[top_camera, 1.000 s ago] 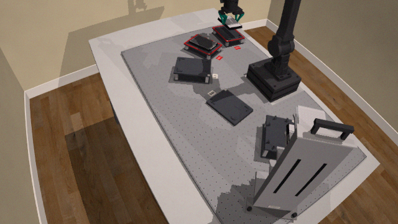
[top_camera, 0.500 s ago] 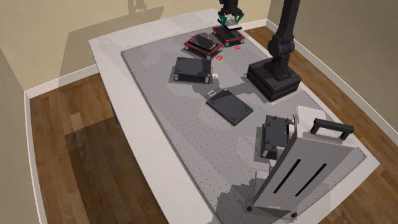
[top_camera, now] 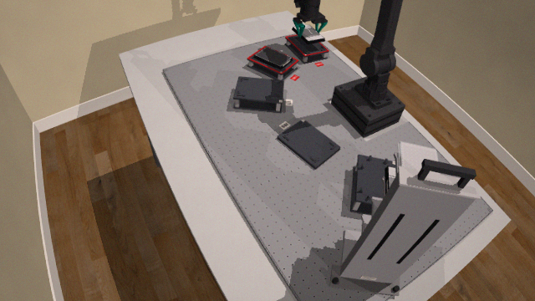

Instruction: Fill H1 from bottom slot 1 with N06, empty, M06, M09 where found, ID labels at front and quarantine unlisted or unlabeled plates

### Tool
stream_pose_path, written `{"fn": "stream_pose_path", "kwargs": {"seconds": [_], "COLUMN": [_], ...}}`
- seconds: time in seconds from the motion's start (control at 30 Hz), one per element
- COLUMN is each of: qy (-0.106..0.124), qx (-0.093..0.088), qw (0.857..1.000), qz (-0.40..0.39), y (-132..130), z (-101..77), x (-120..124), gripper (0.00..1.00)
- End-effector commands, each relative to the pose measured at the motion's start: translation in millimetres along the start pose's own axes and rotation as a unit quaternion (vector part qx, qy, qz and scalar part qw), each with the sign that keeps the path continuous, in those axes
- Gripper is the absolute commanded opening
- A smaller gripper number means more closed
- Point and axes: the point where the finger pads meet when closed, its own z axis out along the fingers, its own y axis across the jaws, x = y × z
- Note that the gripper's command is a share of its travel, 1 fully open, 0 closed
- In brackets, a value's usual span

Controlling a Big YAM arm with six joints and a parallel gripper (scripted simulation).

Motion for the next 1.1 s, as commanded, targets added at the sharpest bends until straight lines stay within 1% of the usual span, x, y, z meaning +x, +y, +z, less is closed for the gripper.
{"fn": "stream_pose_path", "kwargs": {"seconds": [0.0,0.03,0.07,0.13,0.17,0.23,0.37,0.53,0.6,0.63,0.7,0.8,0.83,0.9,0.97,1.07], "qy": [-0.012,-0.012,-0.017,-0.015,-0.01,-0.006,-0.014,-0.008,-0.008,-0.015,-0.015,-0.006,-0.006,-0.013,-0.016,-0.009], "qx": [0.0,0.0,-0.001,-0.001,0.0,0.0,-0.001,0.0,0.0,-0.001,-0.001,0.0,0.0,-0.001,-0.001,0.0], "qw": [1.0,1.0,1.0,1.0,1.0,1.0,1.0,1.0,1.0,1.0,1.0,1.0,1.0,1.0,1.0,1.0], "qz": [-0.002,-0.002,-0.002,-0.002,-0.002,-0.002,-0.002,-0.001,-0.001,-0.001,-0.001,-0.001,-0.001,-0.001,-0.001,-0.001], "y": [3.4,3.4,3.4,3.6,3.6,3.7,4.2,4.0,4.0,4.1,4.3,4.1,4.1,4.3,4.3,4.3], "z": [-1.3,-1.3,-6.9,-1.7,2.8,6.4,3.6,11.1,11.1,4.1,9.1,16.7,17.4,14.2,12.9,20.2], "x": [-10.7,-10.7,-9.0,-10.3,-8.2,-4.8,-10.0,-6.9,-6.9,-9.1,-11.3,-4.2,-4.1,-11.7,-10.6,-7.4], "gripper": [0.86,0.86,0.86,0.86,0.86,0.86,0.86,0.86,0.86,0.86,0.86,0.86,0.86,0.86,0.86,0.86]}}
